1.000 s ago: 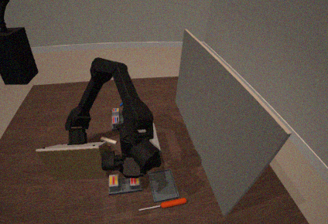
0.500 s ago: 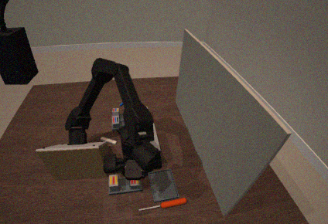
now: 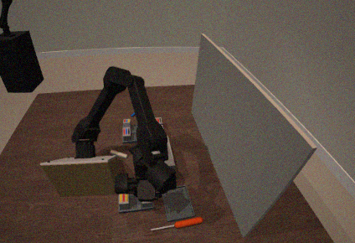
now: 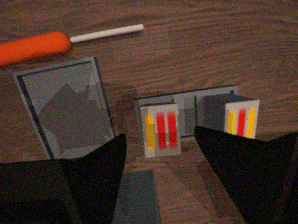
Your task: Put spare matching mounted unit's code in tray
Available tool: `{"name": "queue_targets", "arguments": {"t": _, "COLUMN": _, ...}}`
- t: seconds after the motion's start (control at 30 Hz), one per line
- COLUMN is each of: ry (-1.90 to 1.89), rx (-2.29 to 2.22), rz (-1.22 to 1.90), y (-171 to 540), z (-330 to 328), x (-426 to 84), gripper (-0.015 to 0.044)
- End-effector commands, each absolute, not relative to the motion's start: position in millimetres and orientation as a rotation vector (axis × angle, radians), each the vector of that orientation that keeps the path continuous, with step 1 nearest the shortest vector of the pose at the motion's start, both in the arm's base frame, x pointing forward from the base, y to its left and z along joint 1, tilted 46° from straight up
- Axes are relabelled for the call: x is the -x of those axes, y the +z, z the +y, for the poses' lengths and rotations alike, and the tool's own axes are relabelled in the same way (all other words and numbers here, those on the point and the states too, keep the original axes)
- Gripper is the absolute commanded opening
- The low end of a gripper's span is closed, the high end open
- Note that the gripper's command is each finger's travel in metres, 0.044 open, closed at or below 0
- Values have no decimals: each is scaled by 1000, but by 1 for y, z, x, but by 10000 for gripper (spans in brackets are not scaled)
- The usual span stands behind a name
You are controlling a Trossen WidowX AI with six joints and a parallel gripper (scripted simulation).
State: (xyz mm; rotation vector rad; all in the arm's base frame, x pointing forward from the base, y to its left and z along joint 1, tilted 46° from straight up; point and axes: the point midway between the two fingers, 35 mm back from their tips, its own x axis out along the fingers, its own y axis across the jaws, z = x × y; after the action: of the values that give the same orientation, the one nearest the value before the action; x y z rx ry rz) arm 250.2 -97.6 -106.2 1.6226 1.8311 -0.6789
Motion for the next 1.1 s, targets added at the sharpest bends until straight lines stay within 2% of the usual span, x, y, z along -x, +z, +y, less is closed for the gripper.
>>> {"name": "queue_targets", "arguments": {"t": 0.0, "ry": -680, "rx": -1630, "rz": 1842, "y": -112, "z": -91, "x": -248, "gripper": 300}}
{"name": "queue_targets", "arguments": {"t": 1.0, "ry": -676, "rx": -1632, "rz": 1844, "y": -136, "z": -65, "x": -244, "gripper": 300}}
{"name": "queue_targets", "arguments": {"t": 1.07, "ry": -676, "rx": -1625, "rz": 1844, "y": -135, "z": -66, "x": -244, "gripper": 247}}
